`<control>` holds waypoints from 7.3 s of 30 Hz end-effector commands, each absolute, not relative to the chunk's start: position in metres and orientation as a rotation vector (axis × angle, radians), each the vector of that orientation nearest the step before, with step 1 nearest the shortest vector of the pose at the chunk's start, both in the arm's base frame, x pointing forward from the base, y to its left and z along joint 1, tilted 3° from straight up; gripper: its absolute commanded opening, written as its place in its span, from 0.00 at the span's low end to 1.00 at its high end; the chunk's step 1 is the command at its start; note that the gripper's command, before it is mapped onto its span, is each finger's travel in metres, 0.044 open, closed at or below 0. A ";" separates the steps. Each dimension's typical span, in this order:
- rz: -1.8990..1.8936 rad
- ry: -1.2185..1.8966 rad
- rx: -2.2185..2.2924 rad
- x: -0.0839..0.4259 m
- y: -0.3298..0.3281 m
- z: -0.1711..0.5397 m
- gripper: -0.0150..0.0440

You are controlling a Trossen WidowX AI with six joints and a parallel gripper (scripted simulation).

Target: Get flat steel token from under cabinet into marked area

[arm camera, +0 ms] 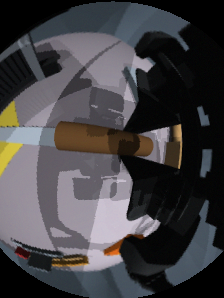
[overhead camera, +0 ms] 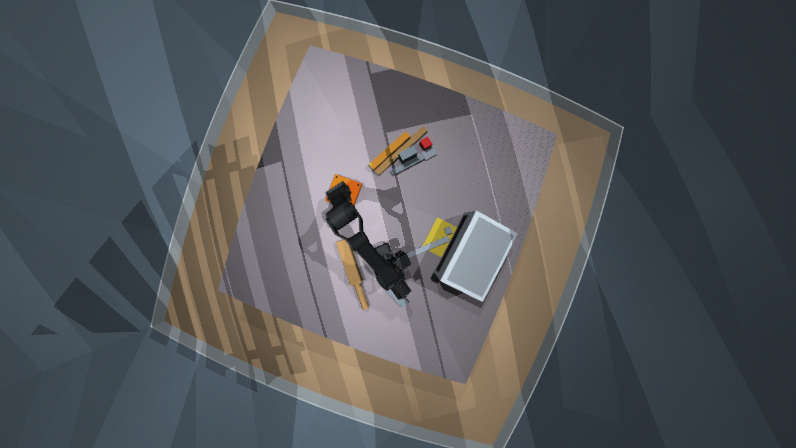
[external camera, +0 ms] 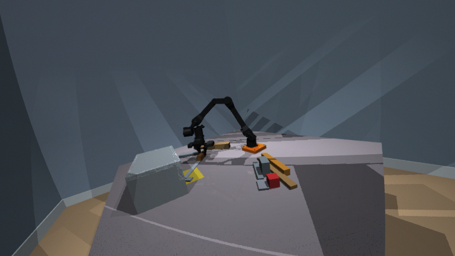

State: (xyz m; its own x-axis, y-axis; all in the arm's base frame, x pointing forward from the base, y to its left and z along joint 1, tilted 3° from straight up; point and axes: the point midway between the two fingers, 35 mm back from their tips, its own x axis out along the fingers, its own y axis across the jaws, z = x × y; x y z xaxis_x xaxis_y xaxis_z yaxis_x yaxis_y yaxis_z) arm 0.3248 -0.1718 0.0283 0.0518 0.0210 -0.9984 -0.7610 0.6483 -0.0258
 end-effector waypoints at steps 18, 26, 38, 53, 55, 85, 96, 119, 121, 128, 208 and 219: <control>0.668 1.407 -0.667 0.317 -0.178 0.045 0.25; 0.666 1.408 -0.663 0.312 -0.178 0.050 0.25; 0.669 1.407 -0.667 0.313 -0.191 0.050 0.25; 0.671 1.407 -0.671 0.314 -0.207 0.045 0.25; 0.671 1.407 -0.671 0.315 -0.208 0.042 0.25; 0.667 1.411 -0.669 0.282 -0.244 0.030 0.25; 0.665 1.413 -0.668 0.268 -0.259 0.028 0.25; 0.658 1.416 -0.661 0.262 -0.264 0.025 0.71; 0.657 1.416 -0.661 0.262 -0.264 0.025 0.71; 0.657 1.416 -0.660 0.262 -0.264 0.024 0.71; 0.670 1.405 -0.670 0.327 -0.191 0.028 0.25; 0.671 1.404 -0.669 0.340 -0.176 0.029 0.25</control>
State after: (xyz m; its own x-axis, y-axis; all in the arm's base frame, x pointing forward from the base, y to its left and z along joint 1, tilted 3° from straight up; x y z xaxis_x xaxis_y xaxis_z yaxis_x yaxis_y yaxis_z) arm 0.3344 -0.1819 0.0288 0.0483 0.0223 -0.9986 -0.7596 0.6500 -0.0222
